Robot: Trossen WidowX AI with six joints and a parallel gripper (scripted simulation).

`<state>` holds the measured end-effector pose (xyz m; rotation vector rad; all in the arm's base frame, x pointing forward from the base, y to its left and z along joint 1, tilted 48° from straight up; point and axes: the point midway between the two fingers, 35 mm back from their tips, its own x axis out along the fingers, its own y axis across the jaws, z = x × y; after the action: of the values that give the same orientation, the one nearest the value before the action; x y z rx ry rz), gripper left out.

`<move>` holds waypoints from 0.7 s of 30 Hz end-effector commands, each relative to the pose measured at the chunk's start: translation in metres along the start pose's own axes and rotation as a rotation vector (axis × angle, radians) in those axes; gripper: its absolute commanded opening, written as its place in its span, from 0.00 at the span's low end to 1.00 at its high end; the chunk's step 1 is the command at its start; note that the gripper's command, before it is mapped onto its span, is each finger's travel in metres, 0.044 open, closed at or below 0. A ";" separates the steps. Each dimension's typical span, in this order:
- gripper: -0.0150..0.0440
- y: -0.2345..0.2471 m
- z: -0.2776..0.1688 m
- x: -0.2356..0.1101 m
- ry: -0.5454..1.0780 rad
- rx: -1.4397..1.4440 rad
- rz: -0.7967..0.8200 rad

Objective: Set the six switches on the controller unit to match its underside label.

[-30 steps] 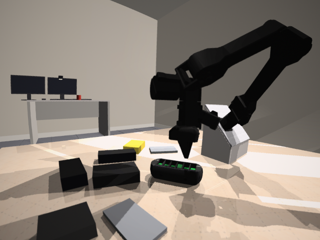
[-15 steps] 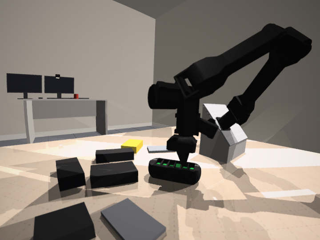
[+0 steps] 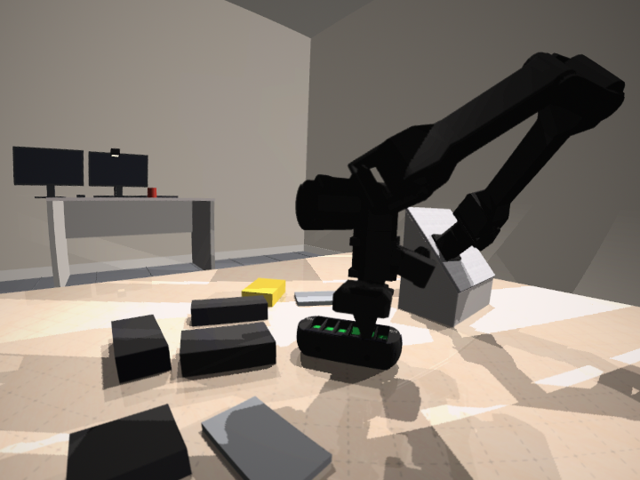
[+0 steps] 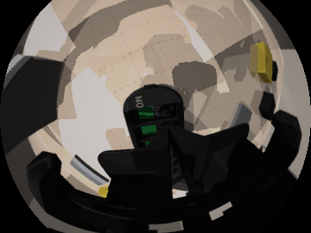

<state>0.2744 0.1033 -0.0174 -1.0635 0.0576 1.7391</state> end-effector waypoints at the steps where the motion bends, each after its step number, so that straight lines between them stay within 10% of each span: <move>1: 0.25 0.001 0.000 0.001 -0.003 0.007 0.001; 21: 0.25 0.022 -0.017 -0.044 -0.002 0.001 0.002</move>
<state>0.2754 0.0653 0.0042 -1.0688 0.0487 1.7407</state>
